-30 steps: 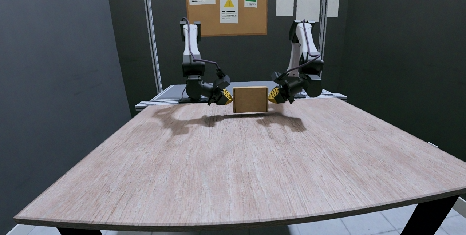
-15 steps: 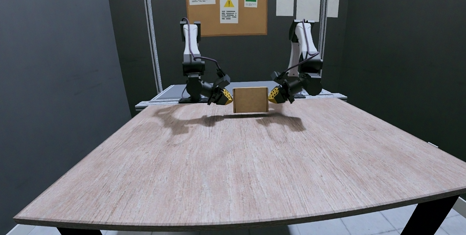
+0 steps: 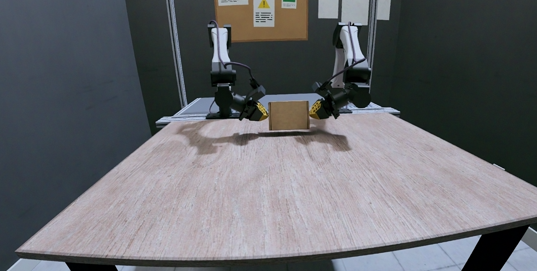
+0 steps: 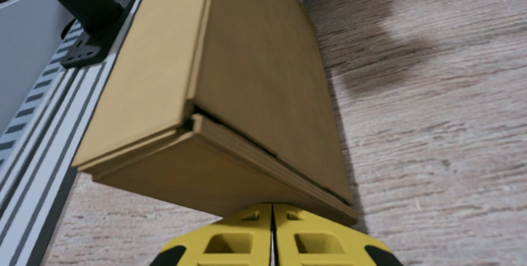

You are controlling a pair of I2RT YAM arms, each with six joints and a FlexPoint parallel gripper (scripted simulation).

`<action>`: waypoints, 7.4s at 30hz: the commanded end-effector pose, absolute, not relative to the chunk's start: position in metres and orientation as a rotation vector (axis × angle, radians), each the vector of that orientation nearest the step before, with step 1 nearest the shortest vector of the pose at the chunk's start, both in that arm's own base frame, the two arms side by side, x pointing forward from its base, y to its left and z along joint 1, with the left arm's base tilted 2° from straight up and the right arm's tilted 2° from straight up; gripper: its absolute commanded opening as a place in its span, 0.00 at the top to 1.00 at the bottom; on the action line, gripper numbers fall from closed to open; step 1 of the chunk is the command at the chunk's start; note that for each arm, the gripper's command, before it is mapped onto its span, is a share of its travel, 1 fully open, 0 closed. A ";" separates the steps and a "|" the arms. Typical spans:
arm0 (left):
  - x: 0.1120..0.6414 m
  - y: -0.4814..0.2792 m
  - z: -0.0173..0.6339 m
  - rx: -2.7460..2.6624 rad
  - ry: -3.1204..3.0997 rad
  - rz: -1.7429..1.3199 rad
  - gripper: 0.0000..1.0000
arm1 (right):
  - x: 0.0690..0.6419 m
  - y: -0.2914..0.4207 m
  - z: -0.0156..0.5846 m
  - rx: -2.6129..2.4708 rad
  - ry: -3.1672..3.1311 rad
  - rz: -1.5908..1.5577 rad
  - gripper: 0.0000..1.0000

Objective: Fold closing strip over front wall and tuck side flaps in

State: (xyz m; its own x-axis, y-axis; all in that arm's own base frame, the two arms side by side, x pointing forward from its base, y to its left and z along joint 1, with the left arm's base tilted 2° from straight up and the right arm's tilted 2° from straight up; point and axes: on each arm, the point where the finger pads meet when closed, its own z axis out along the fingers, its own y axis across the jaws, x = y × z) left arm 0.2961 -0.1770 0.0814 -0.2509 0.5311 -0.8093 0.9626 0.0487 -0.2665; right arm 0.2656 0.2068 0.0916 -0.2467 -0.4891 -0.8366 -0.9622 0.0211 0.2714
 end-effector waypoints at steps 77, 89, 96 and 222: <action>0.306 -0.188 0.094 1.623 1.476 -0.737 1.00 | 0.275 0.216 0.103 -1.591 1.435 0.781 1.00; 0.308 -0.188 0.093 1.635 1.428 -0.678 1.00 | 0.277 0.216 0.103 -1.601 1.390 0.720 1.00; 0.308 -0.188 0.093 1.640 1.408 -0.653 1.00 | 0.278 0.216 0.103 -1.605 1.370 0.696 1.00; 0.317 -0.188 0.078 1.671 1.220 -0.423 1.00 | 0.287 0.217 0.089 -1.631 1.190 0.456 1.00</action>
State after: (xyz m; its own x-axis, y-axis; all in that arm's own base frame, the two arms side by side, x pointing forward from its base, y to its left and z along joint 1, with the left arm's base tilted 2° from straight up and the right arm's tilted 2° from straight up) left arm 0.3235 -0.1757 0.0798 0.4039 0.5558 -0.7266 0.8670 0.0210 0.4979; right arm 0.2928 0.2072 0.0889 0.4045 -0.5095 -0.7595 -0.8712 0.0379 -0.4895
